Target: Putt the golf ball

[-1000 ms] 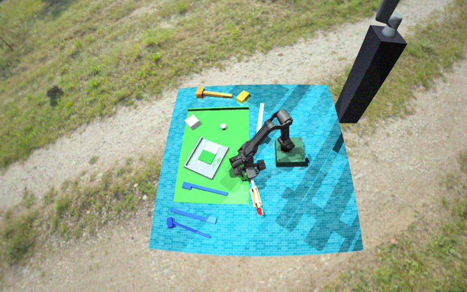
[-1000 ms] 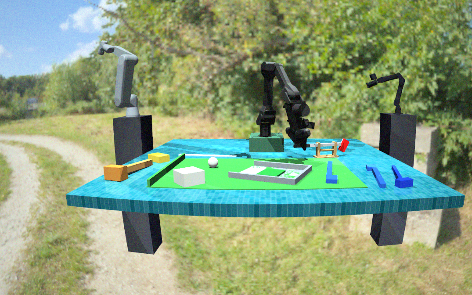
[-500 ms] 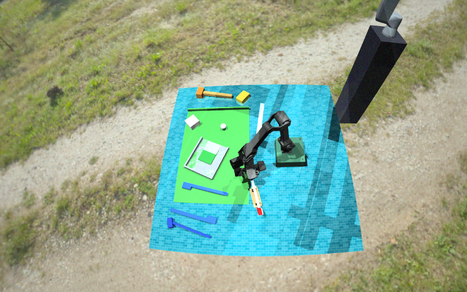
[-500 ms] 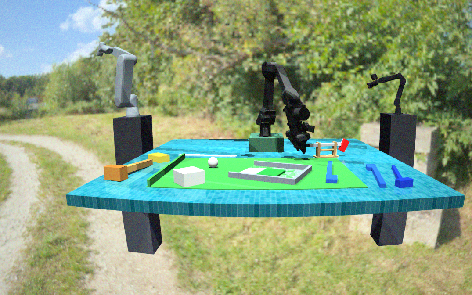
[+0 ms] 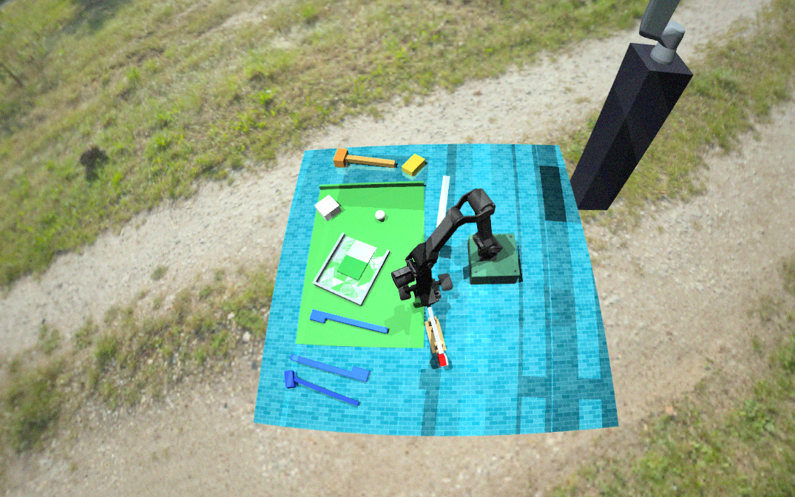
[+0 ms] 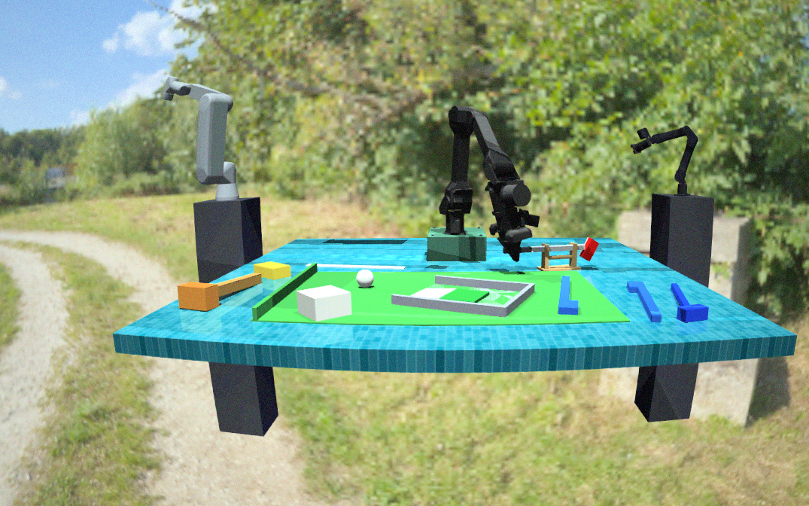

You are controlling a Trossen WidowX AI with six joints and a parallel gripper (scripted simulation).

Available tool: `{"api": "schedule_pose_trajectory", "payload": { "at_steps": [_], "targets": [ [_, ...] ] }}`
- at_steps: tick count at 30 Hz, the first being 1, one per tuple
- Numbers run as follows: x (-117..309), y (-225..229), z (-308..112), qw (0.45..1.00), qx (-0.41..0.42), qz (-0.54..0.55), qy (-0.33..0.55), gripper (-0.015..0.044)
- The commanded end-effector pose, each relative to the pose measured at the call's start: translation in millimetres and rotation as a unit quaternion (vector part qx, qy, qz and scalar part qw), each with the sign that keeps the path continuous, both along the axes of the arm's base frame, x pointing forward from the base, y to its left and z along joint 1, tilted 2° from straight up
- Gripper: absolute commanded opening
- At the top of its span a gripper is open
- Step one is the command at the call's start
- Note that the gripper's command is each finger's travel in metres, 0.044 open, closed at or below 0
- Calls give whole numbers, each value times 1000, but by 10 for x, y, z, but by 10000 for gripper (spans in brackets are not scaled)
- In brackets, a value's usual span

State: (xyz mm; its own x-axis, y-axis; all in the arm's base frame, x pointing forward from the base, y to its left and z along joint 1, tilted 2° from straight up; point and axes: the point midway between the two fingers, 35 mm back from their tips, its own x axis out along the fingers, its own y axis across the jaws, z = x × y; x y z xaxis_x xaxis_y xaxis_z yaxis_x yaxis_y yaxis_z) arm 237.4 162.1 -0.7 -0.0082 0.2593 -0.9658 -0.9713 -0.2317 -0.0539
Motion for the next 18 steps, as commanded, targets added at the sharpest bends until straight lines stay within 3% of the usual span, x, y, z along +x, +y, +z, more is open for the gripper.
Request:
{"api": "schedule_pose_trajectory", "payload": {
  "at_steps": [1, 6, 18],
  "targets": [
    [3, 1, 5, 1000, 0, 0, -1, 6],
    [20, 13, 166, 1000, 0, 0, -1, 0],
    [-46, -10, 992, 1000, 0, 0, 0, 0]
  ]
}}
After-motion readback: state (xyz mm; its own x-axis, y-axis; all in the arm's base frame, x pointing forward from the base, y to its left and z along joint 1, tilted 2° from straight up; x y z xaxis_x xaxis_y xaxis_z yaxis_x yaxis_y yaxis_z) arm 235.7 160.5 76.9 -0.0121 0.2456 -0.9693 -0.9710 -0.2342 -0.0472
